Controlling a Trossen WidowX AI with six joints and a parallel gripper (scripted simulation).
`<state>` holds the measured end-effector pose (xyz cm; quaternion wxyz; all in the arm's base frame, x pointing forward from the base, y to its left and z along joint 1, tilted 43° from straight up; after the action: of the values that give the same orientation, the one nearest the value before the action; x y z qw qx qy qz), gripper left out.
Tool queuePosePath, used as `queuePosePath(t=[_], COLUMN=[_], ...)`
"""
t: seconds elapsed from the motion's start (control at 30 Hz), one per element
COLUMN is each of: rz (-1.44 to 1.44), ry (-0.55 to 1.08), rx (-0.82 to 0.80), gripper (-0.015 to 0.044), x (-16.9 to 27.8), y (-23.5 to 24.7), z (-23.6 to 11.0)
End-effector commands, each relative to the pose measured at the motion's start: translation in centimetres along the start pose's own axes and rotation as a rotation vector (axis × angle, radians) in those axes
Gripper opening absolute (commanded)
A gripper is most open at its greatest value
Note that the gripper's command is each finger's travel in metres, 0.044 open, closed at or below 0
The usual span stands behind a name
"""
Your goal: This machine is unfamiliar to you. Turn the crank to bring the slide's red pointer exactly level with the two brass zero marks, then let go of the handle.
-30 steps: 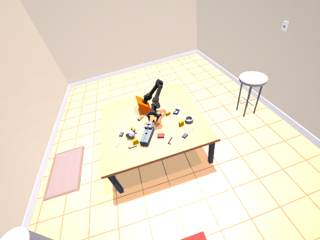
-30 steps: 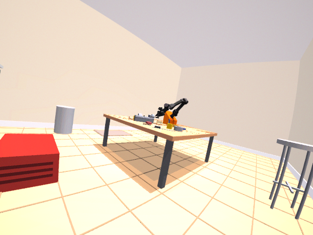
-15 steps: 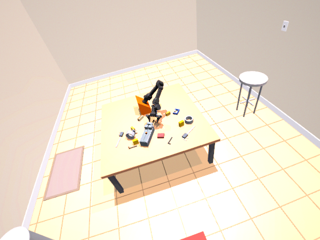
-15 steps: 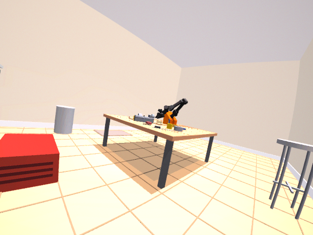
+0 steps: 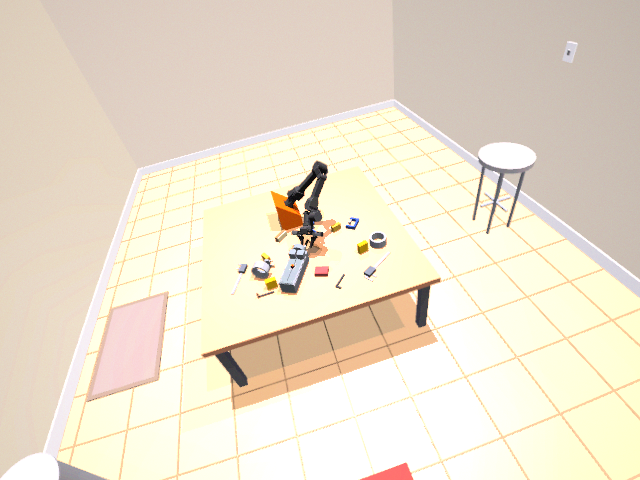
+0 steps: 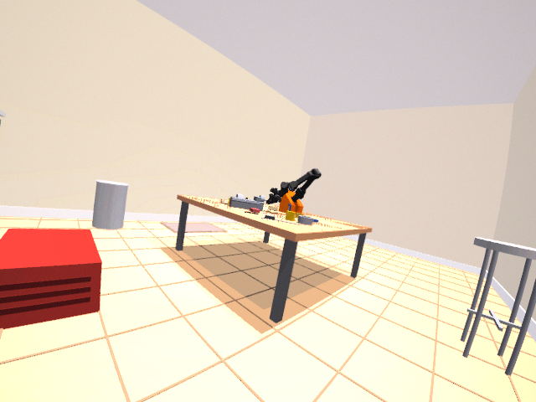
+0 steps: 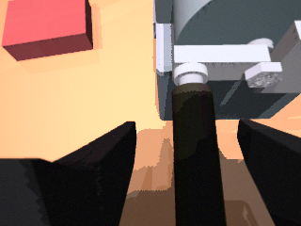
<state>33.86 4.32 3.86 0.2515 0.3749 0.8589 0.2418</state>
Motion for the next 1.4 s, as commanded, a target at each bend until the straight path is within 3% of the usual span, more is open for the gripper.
queuePosePath(t=[0.0, 0.2, 1.37], rz=[0.003, 0.003, 0.004], ry=[-0.002, -0.002, -0.002], rx=[0.002, 0.002, 0.002], gripper=[0.0151, 0.0, 0.0], x=[0.0, 0.0, 1.0], y=[0.0, 0.0, -0.3], z=[0.0, 0.0, 1.0])
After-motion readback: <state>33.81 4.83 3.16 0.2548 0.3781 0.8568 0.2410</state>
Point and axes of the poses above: the point midway between the two fingers, 35 mm back from their tips, its own z axis out along the fingers, its own y axis across the jaws, x = y × z, the point moved 6 cm from there along -z, back along the fingers, and after that the axes turned 3 degrees about z, right-handed, at the moved point
